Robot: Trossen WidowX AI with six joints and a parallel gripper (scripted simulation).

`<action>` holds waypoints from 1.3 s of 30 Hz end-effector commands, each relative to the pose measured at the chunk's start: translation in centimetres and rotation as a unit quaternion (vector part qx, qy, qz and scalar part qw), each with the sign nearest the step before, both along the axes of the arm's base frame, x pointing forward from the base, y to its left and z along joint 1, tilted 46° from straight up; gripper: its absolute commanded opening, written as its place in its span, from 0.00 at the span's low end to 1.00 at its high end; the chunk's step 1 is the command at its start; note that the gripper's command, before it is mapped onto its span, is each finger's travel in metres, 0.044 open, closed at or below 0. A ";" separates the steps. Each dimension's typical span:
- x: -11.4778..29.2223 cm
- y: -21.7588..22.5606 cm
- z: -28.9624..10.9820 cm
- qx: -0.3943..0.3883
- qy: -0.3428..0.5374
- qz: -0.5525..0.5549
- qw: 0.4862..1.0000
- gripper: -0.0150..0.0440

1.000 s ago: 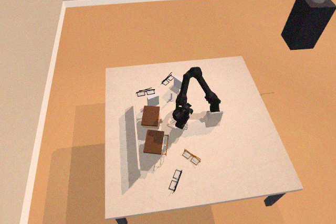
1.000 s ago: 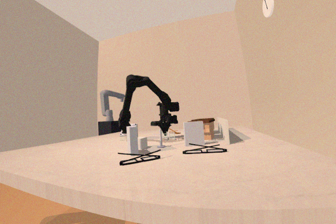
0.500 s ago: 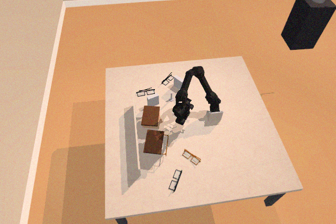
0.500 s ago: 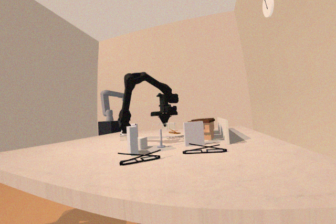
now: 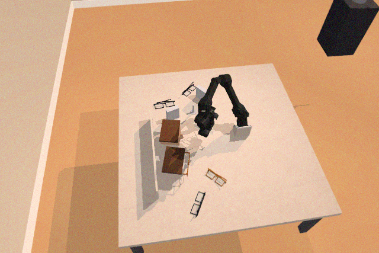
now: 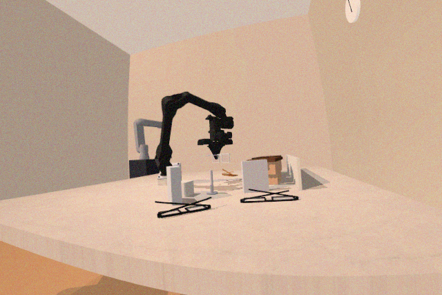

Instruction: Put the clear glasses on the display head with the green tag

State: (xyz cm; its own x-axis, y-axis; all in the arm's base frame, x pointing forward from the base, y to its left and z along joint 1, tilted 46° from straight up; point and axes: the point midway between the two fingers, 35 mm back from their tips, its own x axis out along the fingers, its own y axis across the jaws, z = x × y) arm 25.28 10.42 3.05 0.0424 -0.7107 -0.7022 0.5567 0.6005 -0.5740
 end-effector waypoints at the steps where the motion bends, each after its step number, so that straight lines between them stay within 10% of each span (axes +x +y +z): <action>1: 1.3 -0.8 1.7 0.009 0.010 0.016 1.000 0.25; 39: 4.5 -14.9 15.9 -0.013 0.167 0.170 0.971 0.25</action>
